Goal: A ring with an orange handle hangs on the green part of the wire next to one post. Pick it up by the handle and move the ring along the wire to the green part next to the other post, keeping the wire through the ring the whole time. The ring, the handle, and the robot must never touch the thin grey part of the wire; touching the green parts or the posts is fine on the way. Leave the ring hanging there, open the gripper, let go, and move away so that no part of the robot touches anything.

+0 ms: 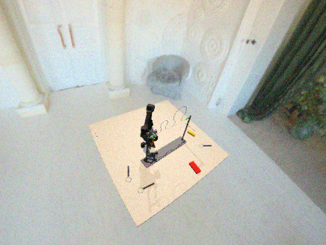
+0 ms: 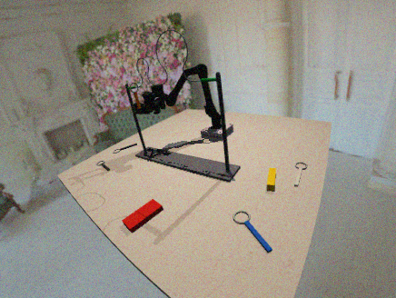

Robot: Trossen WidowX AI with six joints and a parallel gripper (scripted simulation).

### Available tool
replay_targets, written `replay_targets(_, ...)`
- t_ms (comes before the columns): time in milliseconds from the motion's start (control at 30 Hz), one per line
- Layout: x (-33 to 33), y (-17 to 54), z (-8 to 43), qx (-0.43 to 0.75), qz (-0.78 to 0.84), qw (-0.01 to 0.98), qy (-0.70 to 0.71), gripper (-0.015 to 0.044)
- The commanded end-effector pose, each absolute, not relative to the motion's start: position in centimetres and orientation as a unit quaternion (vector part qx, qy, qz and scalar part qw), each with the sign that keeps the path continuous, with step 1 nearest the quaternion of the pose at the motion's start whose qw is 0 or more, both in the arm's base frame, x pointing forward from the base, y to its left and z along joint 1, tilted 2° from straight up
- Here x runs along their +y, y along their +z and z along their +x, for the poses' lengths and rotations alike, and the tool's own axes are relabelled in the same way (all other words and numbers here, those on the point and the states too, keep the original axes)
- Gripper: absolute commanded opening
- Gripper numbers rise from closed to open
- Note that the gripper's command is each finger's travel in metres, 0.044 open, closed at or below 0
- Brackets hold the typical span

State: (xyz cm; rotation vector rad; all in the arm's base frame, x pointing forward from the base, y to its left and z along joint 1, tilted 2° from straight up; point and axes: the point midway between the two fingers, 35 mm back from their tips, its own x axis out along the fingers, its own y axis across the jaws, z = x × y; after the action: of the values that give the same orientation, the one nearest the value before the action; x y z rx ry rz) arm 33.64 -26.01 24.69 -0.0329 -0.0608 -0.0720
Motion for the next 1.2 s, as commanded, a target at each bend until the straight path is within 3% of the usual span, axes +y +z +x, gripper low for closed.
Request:
replay_targets(0, -25.7, 24.6, 33.6, -0.03, -0.017, 0.999, -0.038, -0.015)
replay_targets(1167, -20.8, 24.6, 34.1, -0.032, 0.043, 0.998, -0.035, -0.015)
